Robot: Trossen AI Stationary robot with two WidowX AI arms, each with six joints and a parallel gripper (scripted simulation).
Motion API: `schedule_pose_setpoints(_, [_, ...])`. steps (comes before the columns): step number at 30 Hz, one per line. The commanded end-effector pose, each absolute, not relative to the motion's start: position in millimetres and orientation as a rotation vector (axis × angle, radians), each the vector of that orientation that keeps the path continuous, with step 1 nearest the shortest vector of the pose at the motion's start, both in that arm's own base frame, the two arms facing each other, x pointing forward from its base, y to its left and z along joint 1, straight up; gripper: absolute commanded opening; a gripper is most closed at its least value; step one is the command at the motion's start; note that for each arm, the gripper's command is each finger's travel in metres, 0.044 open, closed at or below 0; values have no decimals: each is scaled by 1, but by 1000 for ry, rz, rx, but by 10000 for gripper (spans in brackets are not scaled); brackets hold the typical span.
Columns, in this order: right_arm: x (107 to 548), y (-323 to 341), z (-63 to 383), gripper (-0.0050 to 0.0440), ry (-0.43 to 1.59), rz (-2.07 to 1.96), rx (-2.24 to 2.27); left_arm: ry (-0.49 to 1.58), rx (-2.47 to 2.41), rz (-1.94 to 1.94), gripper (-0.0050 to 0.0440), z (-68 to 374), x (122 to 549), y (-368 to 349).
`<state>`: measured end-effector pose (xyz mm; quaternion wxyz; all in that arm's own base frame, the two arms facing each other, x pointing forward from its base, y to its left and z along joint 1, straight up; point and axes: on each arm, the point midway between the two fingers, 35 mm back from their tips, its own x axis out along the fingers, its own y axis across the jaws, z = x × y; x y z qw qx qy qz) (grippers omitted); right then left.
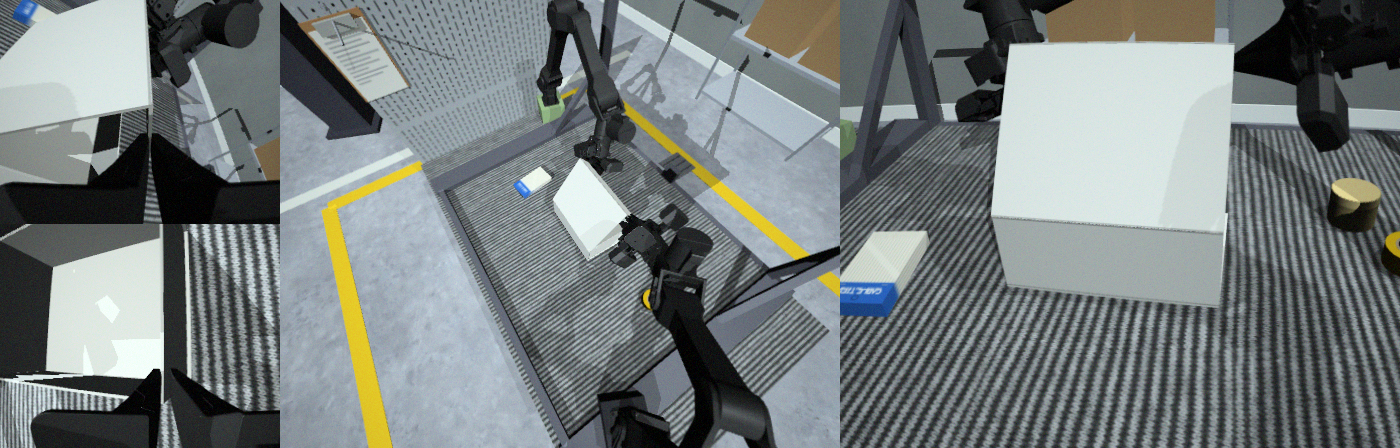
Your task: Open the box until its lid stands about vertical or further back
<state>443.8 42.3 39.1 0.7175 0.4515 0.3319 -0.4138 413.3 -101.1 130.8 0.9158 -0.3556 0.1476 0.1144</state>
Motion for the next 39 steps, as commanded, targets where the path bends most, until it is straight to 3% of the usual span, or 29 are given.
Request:
schedule_pose_setpoints(1, [447, 43, 51, 15, 714, -899, 1015, 279, -746, 221, 5, 143, 415, -102])
schedule_pose_setpoints(39, [447, 43, 51, 21, 714, -899, 1015, 277, -745, 219, 5, 156, 408, -91])
